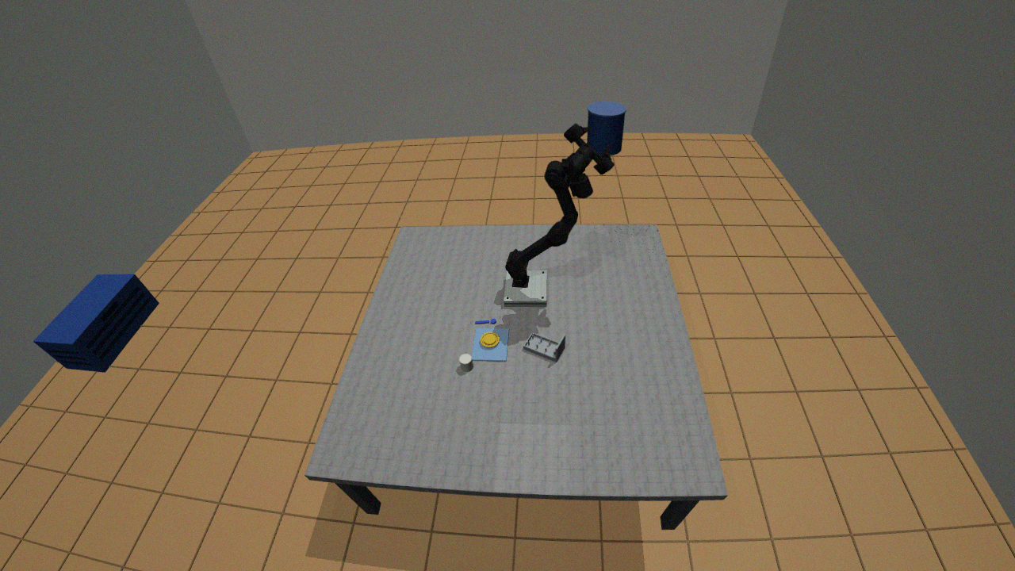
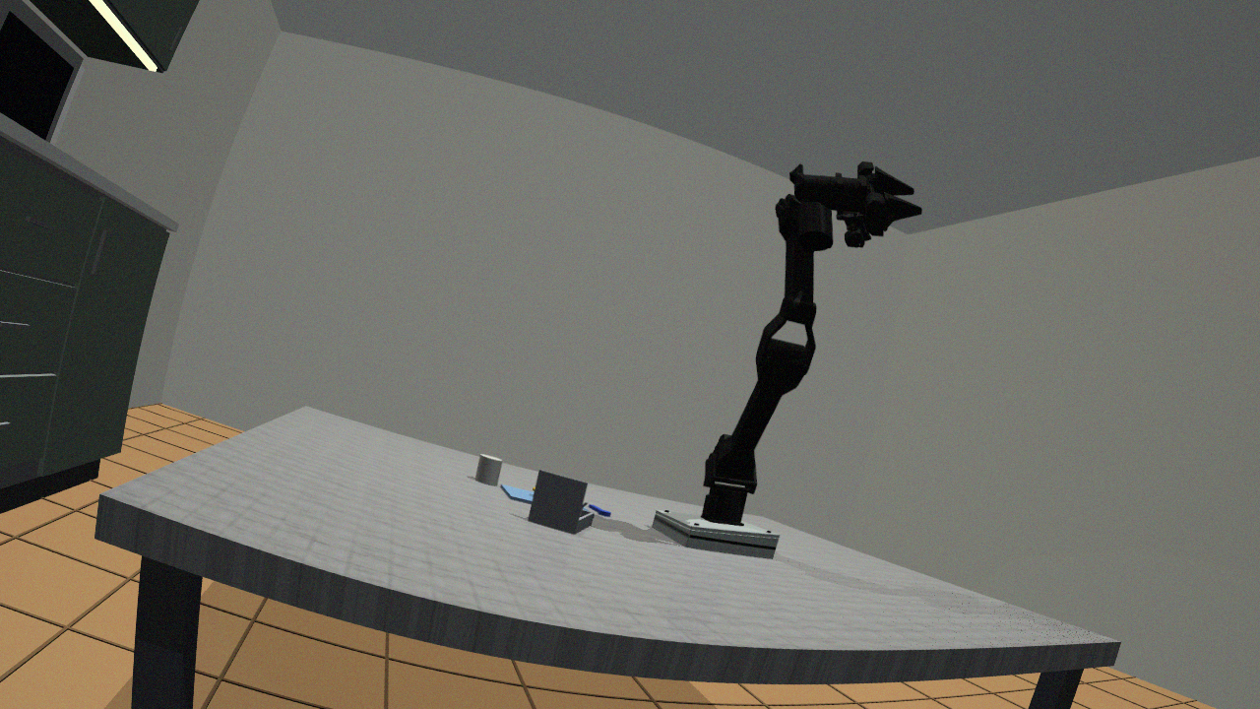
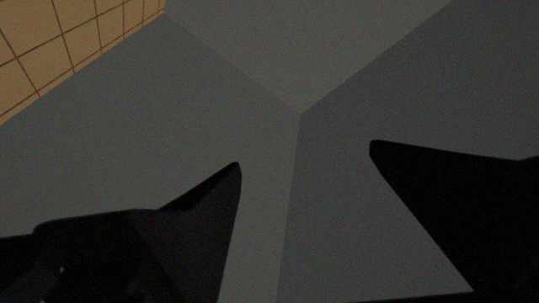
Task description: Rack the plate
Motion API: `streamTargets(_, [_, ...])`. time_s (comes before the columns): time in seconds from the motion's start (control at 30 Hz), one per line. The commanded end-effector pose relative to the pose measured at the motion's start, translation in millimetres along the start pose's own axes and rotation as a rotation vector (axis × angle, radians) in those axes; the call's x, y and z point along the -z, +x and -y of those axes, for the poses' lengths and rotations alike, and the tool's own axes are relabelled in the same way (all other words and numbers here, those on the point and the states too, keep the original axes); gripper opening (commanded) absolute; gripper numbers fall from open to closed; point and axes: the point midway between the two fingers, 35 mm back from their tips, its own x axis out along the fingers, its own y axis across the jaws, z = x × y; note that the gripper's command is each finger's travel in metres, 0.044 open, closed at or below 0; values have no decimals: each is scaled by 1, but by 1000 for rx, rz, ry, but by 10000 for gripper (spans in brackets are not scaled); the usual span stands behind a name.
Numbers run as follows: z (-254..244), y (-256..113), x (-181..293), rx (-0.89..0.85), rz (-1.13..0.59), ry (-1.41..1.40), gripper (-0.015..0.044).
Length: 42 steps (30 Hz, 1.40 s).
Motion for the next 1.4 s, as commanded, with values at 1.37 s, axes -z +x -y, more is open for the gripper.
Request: streamTargets(1.37, [240, -60, -42, 499, -432, -962, 400])
